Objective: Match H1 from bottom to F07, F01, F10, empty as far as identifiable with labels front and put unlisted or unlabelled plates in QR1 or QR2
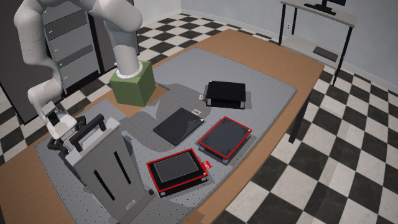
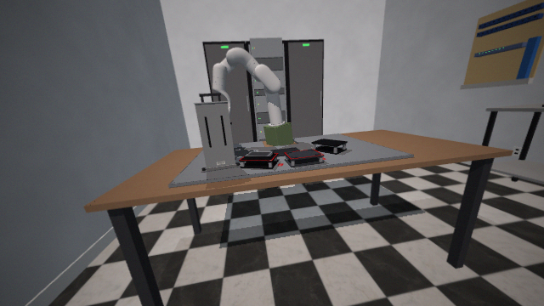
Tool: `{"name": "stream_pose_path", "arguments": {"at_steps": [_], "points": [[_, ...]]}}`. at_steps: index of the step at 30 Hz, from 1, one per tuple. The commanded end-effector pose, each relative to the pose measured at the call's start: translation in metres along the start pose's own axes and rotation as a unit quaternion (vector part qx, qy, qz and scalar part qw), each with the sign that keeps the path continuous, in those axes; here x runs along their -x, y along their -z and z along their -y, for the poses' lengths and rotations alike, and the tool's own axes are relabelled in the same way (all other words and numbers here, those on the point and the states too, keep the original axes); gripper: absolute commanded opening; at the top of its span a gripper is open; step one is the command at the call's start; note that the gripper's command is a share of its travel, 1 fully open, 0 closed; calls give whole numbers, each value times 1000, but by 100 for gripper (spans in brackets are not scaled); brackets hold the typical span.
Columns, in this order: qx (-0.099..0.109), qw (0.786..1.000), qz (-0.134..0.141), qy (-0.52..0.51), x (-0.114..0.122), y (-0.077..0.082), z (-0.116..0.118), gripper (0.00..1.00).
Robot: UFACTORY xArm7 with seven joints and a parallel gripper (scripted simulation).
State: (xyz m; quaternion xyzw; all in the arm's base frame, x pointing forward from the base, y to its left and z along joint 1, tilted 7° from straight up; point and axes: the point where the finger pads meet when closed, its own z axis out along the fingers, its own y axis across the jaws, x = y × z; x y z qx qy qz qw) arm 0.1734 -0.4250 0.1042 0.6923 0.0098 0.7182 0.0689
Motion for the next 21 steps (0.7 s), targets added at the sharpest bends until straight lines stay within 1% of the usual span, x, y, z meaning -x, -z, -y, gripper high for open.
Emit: {"name": "stream_pose_path", "arguments": {"at_steps": [1, 2, 13, 19, 21], "points": [[0, 1000, 0, 2, -1, 0, -1, 100], [0, 1000, 0, 2, -1, 0, -1, 100], [0, 1000, 0, 2, -1, 29, -1, 100], [0, 1000, 0, 2, 4, 30, -1, 100], [0, 1000, 0, 2, 10, 30, -1, 100]]}}
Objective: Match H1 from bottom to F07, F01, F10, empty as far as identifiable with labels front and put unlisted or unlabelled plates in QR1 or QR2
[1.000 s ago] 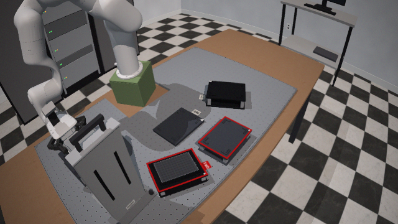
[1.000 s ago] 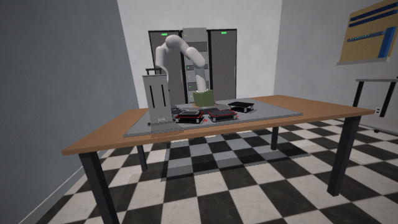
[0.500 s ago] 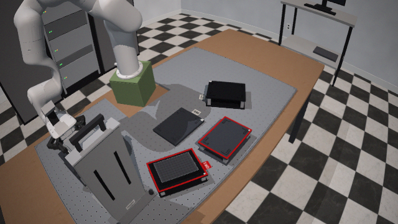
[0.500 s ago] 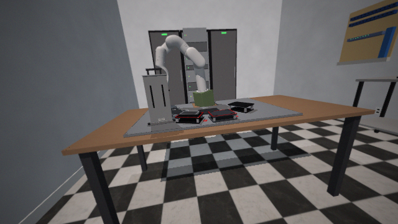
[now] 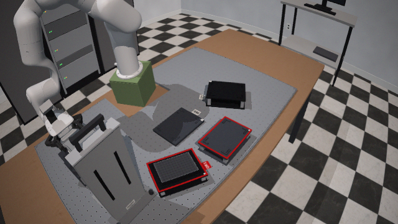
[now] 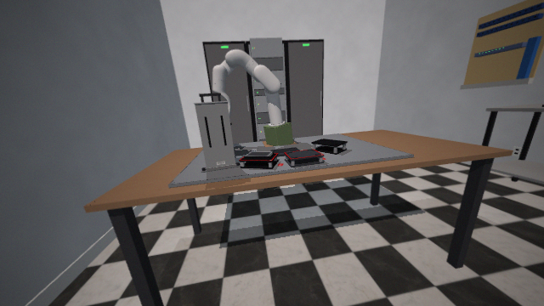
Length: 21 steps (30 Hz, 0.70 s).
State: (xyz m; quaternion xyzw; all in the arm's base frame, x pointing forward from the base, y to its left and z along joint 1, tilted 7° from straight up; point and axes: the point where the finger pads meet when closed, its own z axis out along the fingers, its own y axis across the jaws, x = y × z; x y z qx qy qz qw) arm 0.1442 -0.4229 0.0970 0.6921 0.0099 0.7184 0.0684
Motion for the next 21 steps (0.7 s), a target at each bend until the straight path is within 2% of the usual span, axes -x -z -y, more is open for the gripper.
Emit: {"name": "stream_pose_path", "arguments": {"at_steps": [1, 13, 21], "points": [[0, 1000, 0, 2, 6, 1, -1, 100], [0, 1000, 0, 2, 38, 1, -1, 100], [0, 1000, 0, 2, 46, -2, -1, 100]]}}
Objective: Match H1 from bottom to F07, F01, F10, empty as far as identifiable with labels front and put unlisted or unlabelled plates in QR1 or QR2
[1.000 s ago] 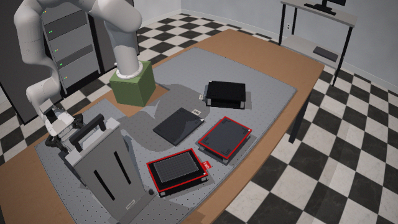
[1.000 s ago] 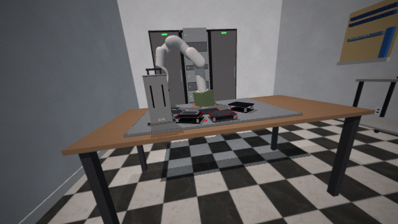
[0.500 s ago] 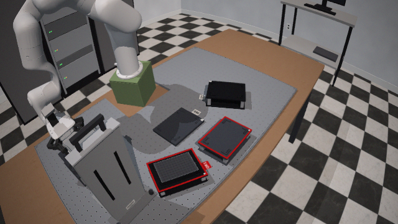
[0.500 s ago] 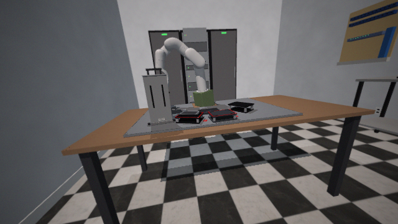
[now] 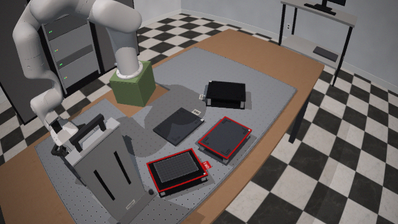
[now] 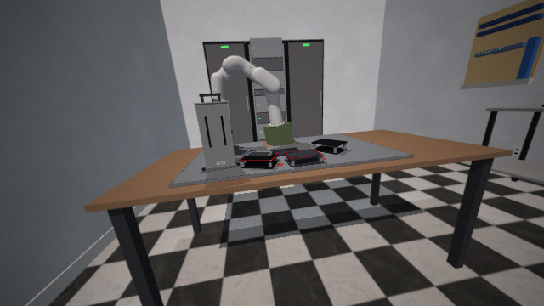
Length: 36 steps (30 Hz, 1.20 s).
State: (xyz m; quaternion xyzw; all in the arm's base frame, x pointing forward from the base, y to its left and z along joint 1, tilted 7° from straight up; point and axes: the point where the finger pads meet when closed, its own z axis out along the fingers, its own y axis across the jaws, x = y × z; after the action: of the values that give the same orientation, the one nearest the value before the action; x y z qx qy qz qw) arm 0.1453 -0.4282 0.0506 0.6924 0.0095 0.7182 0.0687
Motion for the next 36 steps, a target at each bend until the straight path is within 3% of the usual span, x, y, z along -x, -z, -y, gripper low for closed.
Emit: {"name": "stream_pose_path", "arguments": {"at_steps": [1, 12, 36], "points": [[0, 1000, 0, 2, 0, -5, -1, 100], [0, 1000, 0, 2, -1, -29, -1, 100], [0, 1000, 0, 2, -1, -30, -1, 100]]}}
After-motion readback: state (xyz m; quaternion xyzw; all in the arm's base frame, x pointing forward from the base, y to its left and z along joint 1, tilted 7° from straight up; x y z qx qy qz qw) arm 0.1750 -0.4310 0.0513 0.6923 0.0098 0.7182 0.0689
